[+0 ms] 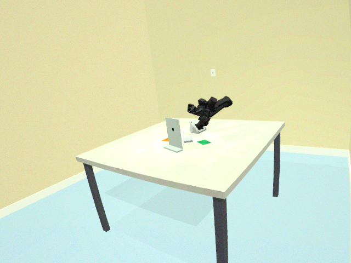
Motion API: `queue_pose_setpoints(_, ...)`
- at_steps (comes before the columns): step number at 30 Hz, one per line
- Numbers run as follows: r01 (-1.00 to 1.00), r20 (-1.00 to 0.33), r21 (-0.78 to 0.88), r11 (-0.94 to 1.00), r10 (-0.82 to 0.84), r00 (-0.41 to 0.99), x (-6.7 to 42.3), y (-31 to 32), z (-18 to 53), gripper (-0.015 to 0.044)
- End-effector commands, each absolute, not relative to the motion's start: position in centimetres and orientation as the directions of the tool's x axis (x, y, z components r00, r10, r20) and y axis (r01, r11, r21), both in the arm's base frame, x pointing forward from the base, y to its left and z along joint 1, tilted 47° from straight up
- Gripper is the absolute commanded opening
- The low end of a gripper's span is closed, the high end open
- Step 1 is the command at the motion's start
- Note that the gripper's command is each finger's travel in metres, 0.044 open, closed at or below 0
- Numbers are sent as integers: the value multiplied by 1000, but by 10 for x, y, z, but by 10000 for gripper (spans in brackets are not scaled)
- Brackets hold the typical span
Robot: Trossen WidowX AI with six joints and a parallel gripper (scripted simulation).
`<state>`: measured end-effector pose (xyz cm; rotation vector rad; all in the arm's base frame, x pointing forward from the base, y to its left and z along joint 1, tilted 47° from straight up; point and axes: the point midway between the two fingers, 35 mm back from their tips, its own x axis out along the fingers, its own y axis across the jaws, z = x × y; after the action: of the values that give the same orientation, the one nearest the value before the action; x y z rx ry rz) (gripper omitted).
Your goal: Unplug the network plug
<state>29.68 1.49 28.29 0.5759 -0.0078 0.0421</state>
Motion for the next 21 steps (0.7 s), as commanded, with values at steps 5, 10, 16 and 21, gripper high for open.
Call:
queue_pose_setpoints(5,-38,13,741,670,41,999,289,17,266,156)
queue_pose_setpoints(10,-32,7,847,531,47,999,285,20,254,156)
queue_pose_setpoints(16,-19,0,939,344,55,998,279,22,240,156)
queue_pose_setpoints(21,-5,-6,984,176,61,998,274,24,228,156)
